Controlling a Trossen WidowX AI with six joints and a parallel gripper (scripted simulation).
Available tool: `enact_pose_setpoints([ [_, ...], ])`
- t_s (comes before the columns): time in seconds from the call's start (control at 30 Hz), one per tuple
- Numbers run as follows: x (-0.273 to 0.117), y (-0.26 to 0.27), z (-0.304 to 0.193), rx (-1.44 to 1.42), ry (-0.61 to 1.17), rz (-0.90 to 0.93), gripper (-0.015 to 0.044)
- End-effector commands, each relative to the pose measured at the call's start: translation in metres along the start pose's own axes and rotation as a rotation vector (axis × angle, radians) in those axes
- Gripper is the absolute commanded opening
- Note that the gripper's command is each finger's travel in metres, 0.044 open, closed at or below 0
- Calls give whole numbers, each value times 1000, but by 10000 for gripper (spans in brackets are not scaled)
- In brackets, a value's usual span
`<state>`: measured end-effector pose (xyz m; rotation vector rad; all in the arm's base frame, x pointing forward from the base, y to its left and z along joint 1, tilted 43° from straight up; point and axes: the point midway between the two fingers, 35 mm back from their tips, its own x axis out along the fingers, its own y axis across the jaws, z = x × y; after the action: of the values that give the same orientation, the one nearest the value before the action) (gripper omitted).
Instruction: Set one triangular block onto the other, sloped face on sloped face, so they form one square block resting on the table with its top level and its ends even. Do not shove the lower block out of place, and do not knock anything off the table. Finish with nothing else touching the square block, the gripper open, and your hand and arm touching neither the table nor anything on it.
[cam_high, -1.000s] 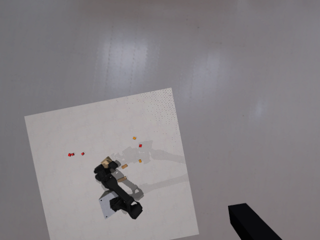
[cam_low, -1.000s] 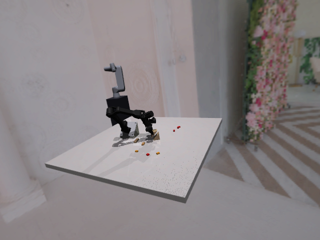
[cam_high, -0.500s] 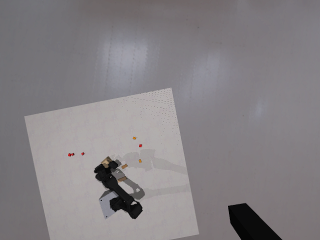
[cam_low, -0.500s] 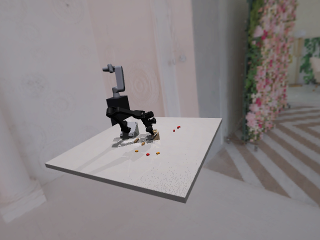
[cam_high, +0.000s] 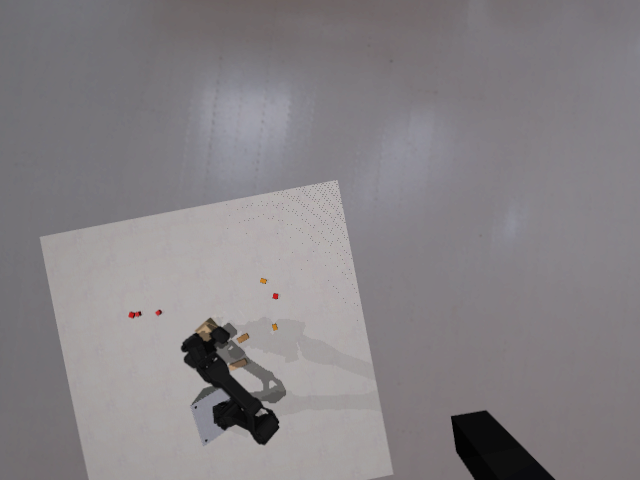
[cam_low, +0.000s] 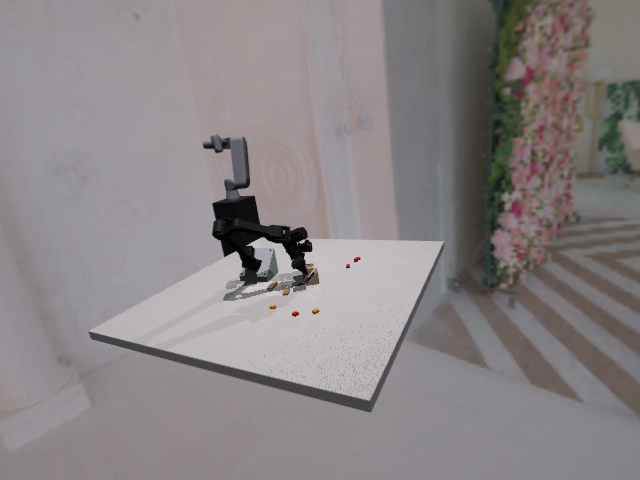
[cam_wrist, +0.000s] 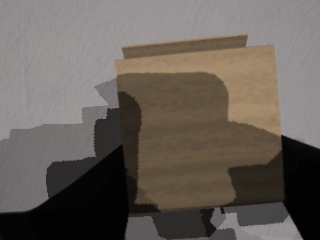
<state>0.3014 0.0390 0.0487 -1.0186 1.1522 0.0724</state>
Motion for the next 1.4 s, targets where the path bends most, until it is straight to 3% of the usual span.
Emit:
enact_pose_setpoints([
  [0.0,1,1,1,-6,-3,5,0],
  [1.37,24,2,1,-5,-3,3,0],
])
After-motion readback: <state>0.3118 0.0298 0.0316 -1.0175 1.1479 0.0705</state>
